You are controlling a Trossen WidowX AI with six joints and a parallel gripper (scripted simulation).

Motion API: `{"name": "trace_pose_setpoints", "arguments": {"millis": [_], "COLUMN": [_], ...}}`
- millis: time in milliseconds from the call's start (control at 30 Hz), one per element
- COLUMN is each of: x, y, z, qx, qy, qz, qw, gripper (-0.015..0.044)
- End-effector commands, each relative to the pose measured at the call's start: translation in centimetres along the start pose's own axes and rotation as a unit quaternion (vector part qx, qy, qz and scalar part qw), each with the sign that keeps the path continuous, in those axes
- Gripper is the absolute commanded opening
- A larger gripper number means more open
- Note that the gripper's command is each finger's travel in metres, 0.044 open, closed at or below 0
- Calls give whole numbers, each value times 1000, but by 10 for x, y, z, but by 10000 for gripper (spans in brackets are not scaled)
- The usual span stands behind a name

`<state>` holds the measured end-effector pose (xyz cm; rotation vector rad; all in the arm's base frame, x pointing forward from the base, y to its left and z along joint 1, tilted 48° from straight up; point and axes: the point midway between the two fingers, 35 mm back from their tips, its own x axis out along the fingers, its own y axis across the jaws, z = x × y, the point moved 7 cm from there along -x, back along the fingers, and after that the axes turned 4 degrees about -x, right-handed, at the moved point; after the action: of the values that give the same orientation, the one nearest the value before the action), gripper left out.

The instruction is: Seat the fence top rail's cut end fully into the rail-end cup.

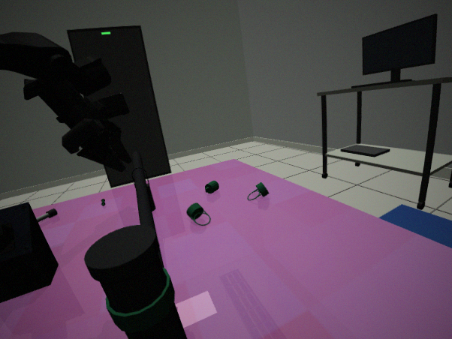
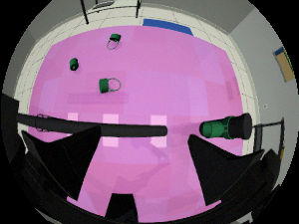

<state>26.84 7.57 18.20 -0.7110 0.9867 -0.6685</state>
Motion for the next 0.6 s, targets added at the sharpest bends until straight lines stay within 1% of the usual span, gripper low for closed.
{"name": "trace_pose_setpoints", "arguments": {"millis": [0,100,200,300,400,433,467,567], "x": [12,28,44,61,78,83,85,86], "y": [8,17,27,36,45,47,49,49], "z": [3,5,7,7,6,5,5,4], "qx": [-120,-272,-416,-546,-658,-685,-701,-706], "qy": [36,74,106,128,137,138,137,137], "qz": [10,35,72,120,176,192,202,205], "qw": [992,959,900,819,719,689,670,664], "gripper": [440,440,440,440,440,440,440,440]}}
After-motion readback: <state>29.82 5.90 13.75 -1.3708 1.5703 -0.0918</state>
